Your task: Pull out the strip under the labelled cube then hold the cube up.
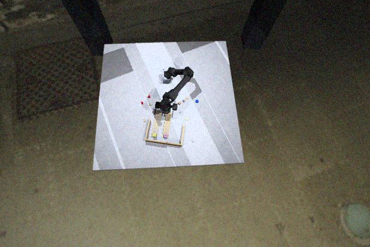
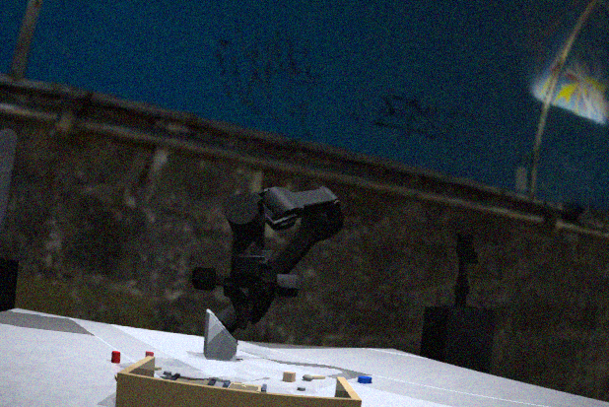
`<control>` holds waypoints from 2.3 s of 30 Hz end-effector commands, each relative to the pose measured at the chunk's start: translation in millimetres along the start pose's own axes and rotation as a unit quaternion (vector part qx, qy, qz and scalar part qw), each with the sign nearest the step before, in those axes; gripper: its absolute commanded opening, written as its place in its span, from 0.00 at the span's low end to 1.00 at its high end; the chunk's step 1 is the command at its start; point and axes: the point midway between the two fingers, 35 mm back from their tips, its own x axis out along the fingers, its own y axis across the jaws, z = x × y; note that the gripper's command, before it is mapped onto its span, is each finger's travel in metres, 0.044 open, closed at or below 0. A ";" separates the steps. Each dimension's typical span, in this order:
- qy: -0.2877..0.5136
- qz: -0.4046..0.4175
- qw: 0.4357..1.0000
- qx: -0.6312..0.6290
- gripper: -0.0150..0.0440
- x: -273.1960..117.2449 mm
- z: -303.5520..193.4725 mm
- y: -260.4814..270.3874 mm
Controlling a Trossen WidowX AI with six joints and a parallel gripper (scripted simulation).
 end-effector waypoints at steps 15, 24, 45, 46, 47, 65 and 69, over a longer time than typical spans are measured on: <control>0.140 -0.015 0.990 0.007 0.25 44.3 -10.1 13.7; 0.140 -0.015 0.990 0.007 0.25 58.8 -14.0 13.2; 0.140 -0.014 0.990 0.007 0.25 91.0 -26.6 12.9; 0.141 -0.014 0.990 0.007 0.25 92.5 -27.3 12.9; 0.141 -0.014 0.990 0.007 0.25 93.9 -28.1 12.9; 0.141 -0.013 0.990 0.007 0.25 101.7 -32.6 13.0; 0.141 -0.013 0.990 0.007 0.25 101.8 -32.7 13.0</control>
